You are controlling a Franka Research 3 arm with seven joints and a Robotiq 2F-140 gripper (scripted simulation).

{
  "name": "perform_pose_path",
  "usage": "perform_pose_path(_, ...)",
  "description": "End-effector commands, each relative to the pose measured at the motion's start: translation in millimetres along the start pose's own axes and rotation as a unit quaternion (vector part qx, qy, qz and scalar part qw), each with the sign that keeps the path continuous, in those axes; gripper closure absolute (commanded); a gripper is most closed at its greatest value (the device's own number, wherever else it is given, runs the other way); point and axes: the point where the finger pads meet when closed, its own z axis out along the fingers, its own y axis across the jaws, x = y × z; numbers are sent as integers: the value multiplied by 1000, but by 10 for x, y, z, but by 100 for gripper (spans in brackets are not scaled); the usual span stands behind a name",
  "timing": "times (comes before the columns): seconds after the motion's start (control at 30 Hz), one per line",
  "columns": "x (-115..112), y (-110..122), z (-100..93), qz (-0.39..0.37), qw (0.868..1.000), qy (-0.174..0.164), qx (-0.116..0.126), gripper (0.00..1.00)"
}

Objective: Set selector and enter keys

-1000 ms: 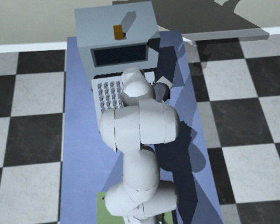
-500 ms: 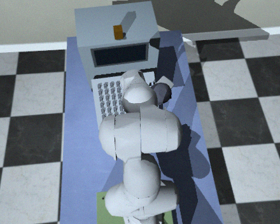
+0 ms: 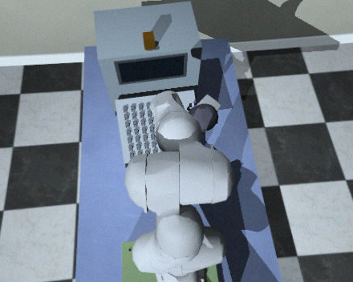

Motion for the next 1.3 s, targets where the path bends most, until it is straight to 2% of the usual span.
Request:
perform_pose_path(0.0,-19,-4,-14,22,1000,-1,-9,60)
perform_pose_path(0.03,-19,-4,-14,22,1000,-1,-9,60)
perform_pose_path(0.07,-19,-4,-14,22,1000,-1,-9,90)
perform_pose_path(1.17,-19,-4,-14,22,1000,-1,-9,90)
perform_pose_path(1.27,-113,-14,-6,20,1000,-1,-9,90)
